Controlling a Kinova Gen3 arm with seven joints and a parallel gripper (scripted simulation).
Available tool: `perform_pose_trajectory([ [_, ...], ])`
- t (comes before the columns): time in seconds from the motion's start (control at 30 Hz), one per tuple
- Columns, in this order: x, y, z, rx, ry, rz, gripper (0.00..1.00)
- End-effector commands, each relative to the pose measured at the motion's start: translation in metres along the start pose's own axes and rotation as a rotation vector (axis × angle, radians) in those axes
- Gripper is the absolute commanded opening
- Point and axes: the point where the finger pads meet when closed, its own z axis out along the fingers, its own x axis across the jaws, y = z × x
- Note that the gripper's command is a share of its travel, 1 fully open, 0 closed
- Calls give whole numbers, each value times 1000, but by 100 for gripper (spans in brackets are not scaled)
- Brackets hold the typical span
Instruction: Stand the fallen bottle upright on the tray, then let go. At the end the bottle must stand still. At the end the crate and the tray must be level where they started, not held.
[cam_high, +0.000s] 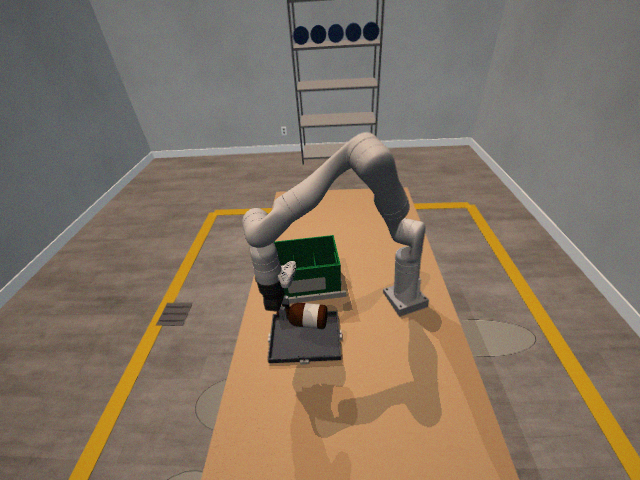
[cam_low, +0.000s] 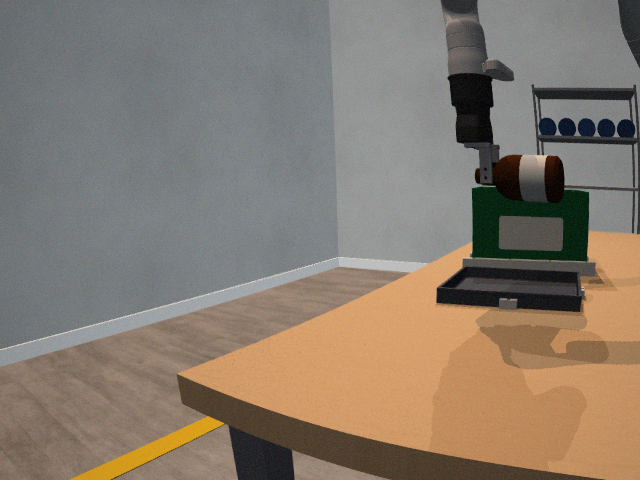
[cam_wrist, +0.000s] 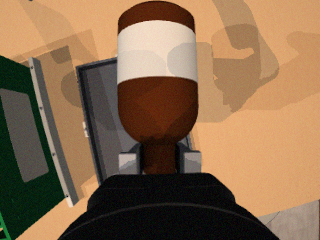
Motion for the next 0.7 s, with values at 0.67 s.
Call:
perform_pose_trajectory([
  [0.67,4,-4,1,8,4,261,0],
])
